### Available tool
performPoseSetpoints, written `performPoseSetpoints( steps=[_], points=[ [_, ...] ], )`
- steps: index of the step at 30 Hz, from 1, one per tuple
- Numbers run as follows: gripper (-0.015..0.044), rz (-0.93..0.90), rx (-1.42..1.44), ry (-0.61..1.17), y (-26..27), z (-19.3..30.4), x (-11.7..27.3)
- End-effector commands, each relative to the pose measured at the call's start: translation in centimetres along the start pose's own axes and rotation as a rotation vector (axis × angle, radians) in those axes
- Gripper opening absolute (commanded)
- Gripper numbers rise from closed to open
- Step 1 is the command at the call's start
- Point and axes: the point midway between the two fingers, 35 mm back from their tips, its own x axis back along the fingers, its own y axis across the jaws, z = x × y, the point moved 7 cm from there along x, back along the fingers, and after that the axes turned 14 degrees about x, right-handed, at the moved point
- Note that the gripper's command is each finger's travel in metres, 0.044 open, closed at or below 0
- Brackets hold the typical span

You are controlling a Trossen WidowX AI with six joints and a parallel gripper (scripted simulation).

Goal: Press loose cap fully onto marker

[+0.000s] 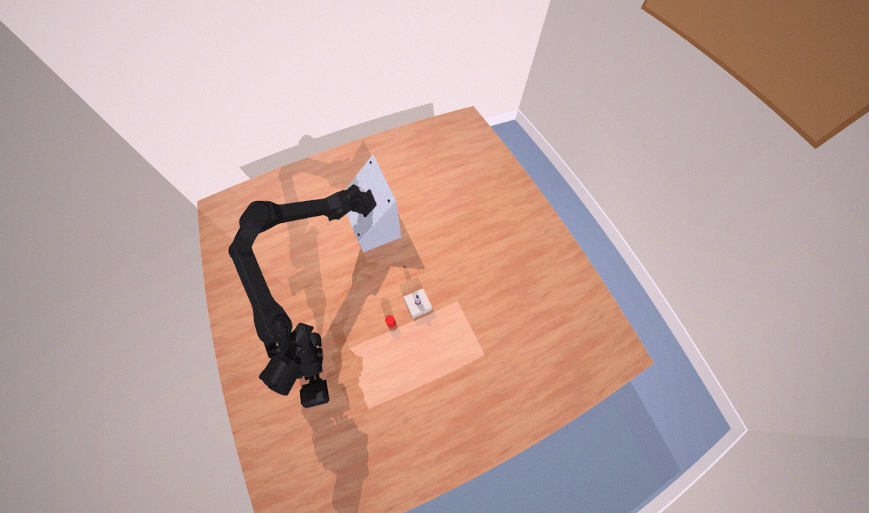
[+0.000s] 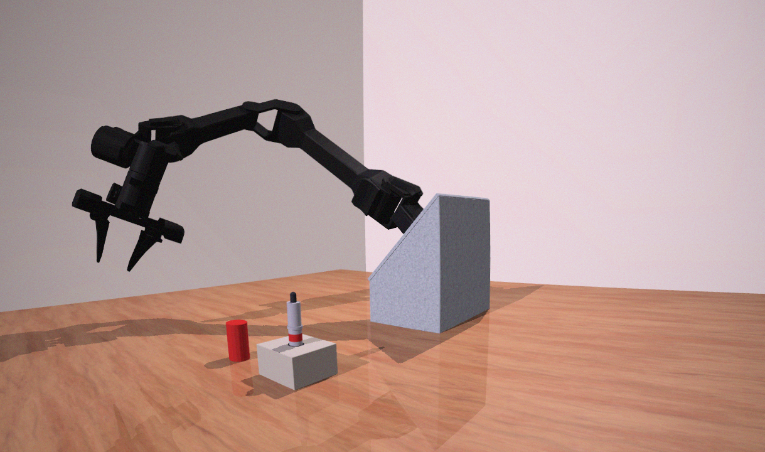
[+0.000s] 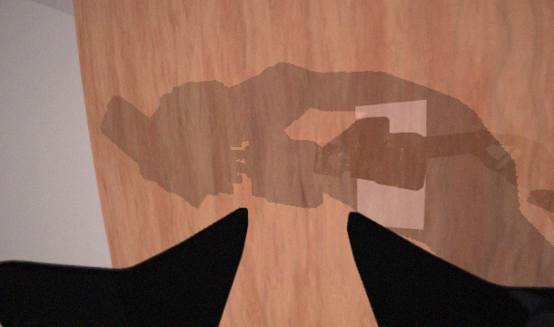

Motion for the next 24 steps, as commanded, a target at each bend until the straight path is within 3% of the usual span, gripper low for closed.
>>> performPoseSetpoints(
  steps=[1,12,24],
  points=[
    [0.0244,0.036,0.247,0.119,0.8,6.2,0.8],
    [0.0244,0.137,1.025,0.36,-1.7,21.3,6.3],
    [0.0244,0.146,1.08,0.37,-2.7,22.1,5.7]
  ],
)
